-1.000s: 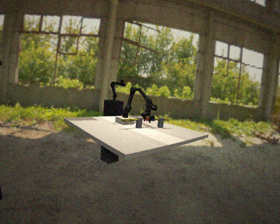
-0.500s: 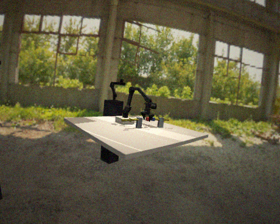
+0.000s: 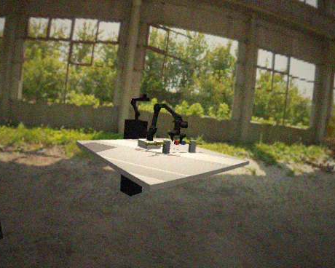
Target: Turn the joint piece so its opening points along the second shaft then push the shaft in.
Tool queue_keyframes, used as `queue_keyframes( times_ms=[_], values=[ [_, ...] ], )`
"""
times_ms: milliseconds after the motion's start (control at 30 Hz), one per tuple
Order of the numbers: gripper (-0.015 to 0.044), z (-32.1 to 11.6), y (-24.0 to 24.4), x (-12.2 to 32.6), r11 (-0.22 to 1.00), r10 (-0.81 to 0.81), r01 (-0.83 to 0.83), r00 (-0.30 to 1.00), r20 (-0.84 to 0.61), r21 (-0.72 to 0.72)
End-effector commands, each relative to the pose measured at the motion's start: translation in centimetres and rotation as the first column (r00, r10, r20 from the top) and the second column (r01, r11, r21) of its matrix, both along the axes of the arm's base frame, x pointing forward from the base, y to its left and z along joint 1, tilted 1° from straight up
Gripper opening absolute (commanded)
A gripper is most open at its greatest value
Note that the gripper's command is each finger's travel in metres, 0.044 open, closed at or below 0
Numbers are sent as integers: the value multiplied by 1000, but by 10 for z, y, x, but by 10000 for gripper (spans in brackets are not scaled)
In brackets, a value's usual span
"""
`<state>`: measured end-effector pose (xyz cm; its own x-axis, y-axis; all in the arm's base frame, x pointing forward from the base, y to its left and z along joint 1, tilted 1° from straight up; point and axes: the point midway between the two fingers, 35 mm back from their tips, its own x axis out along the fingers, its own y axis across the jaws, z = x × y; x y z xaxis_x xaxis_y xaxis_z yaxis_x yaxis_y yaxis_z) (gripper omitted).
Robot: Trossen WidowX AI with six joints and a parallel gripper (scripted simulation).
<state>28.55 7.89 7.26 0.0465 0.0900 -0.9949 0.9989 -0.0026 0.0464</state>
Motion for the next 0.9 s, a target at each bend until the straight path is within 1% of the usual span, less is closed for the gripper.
queue_keyframes(
  times_ms=[0,200,400,633,867],
  values=[
    [440,17,1,4,990,140,-140,990,27,-14],
    [440,34,2,5,940,339,-338,940,35,-41],
    [440,53,3,5,851,524,-521,851,35,-67],
    [440,74,3,3,701,712,-707,702,28,-94],
    [440,95,3,-1,511,858,-852,513,11,-116]
  ],
)
